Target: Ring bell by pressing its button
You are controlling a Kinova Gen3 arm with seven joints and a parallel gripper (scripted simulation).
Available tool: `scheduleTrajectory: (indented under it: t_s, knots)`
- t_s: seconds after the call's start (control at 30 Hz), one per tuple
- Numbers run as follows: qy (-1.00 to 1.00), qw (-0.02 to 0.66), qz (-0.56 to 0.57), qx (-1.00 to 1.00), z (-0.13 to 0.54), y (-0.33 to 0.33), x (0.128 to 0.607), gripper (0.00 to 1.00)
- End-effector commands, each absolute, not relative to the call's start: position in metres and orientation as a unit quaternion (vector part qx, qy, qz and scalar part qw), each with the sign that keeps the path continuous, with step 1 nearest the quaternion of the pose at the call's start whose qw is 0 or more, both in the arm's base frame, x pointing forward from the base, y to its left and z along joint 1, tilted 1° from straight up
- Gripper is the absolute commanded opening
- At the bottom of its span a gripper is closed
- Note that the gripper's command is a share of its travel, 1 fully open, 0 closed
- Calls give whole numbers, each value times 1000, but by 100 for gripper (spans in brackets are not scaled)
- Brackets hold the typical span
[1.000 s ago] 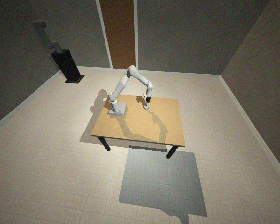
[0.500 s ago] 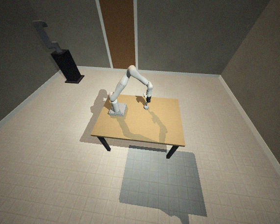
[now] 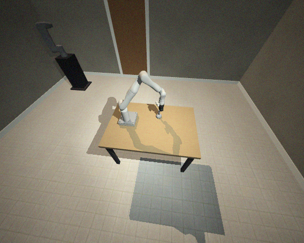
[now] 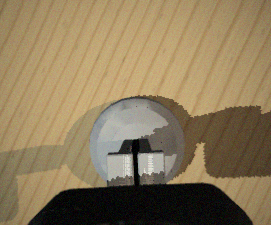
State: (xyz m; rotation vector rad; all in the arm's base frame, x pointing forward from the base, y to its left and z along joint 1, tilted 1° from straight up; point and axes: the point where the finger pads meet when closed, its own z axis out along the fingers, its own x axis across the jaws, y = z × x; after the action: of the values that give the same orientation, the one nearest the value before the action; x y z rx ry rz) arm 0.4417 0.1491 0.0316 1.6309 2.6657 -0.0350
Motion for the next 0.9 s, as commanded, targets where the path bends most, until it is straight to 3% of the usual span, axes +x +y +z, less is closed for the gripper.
scheduleTrajectory:
  t_s: [0.0, 0.87]
  knots:
    - [851, 8, -8, 525, 30, 153, 443, 17]
    - [851, 7, -9, 525, 21, 152, 441, 17]
